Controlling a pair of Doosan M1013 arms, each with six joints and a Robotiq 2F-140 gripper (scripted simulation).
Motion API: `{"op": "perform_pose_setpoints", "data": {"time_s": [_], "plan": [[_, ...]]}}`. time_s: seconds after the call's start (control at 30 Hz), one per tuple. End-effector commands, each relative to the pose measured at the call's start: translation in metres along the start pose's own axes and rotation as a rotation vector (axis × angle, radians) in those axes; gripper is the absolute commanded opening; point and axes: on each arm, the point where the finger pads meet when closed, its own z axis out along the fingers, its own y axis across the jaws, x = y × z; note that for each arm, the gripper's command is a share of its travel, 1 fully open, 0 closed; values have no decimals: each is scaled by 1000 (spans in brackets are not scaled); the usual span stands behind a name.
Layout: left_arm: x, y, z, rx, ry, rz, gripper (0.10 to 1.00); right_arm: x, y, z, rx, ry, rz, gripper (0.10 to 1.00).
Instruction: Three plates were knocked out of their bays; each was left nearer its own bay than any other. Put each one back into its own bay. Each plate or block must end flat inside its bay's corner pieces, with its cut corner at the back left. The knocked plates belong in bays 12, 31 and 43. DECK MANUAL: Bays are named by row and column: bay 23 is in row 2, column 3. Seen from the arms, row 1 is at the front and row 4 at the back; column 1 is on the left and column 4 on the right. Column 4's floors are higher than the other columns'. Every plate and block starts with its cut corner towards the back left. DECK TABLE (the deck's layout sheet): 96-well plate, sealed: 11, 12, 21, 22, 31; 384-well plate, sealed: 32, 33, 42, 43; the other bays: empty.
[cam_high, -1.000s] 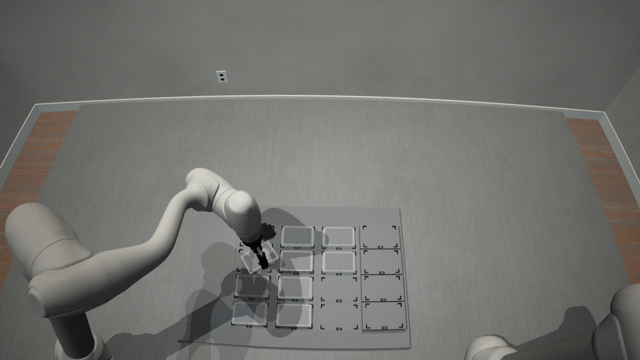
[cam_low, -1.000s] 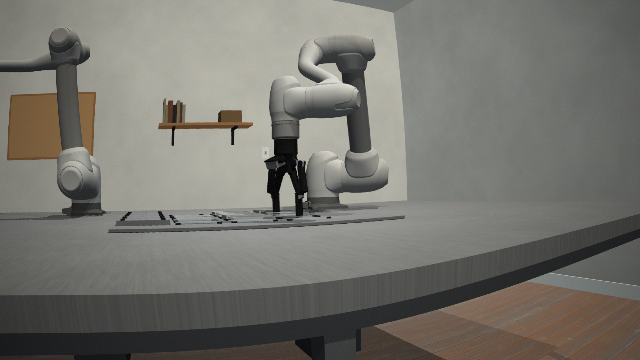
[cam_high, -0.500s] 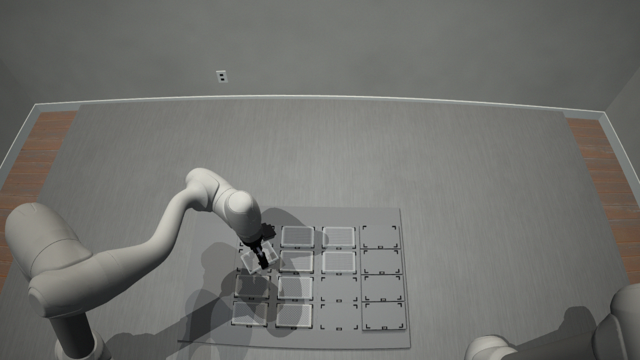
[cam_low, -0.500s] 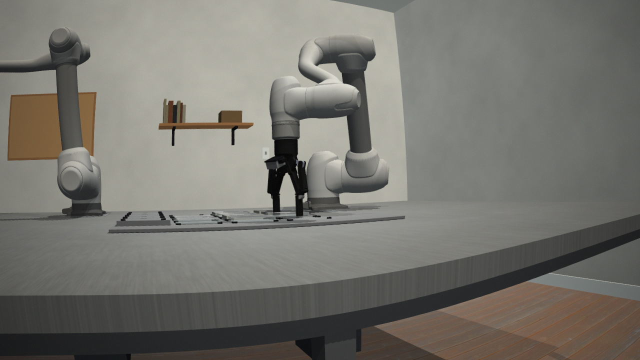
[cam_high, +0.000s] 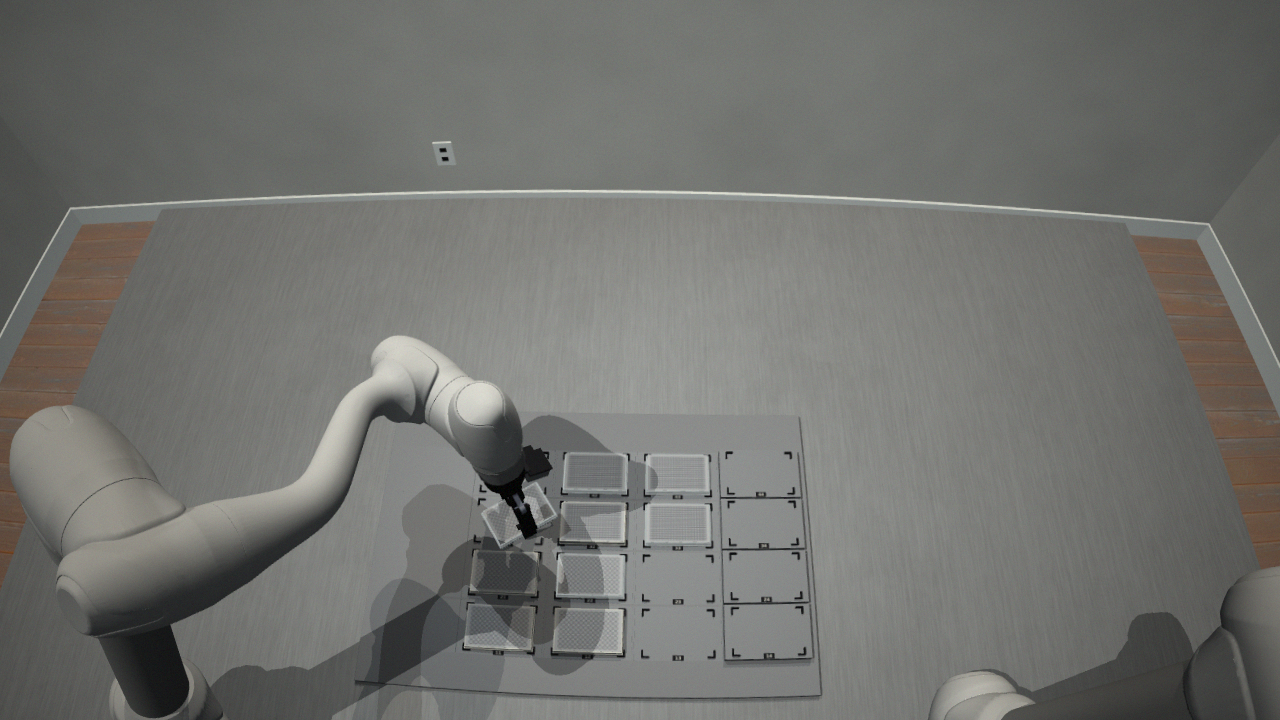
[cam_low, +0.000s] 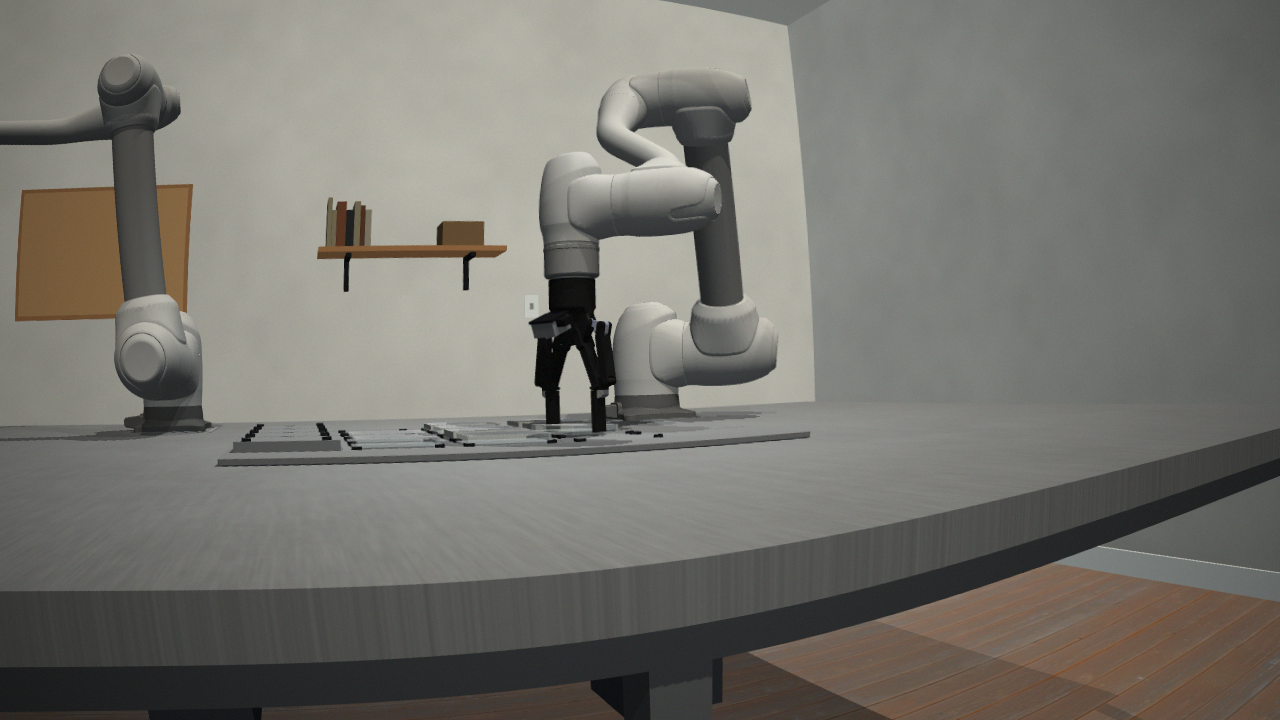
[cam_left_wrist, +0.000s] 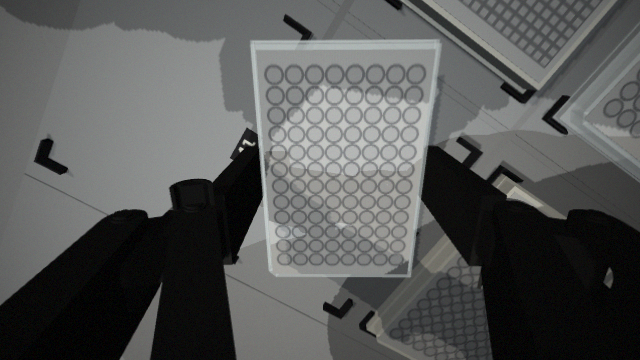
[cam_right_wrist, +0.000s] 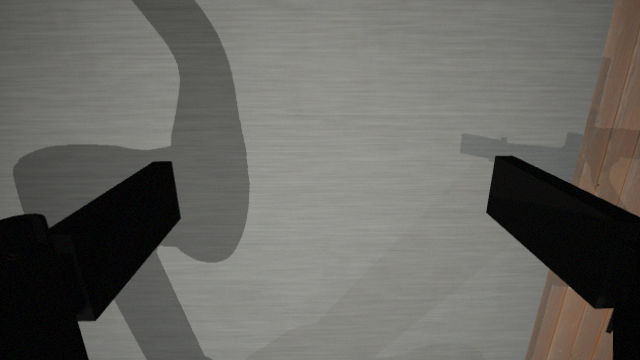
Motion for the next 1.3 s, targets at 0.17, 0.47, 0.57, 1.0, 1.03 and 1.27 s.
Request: {"op": "perform_pose_setpoints", "data": {"time_s": [0.17,0.47,0.57,1.0,1.03,1.27], "plan": [[0,0,-1,1,1,0,588,0,0,-1,0,1,0,1000],[0,0,-1,1,1,0,583,0,0,-1,0,1,0,1000],[0,0,-1,1,1,0,581,0,0,-1,0,1,0,1000],[0,0,-1,1,1,0,99,0,0,-1,0,1,0,1000],[0,0,-1,1,1,0,99,0,0,-1,0,1,0,1000],[0,0,-1,1,1,0,99,0,0,-1,0,1,0,1000]]}}
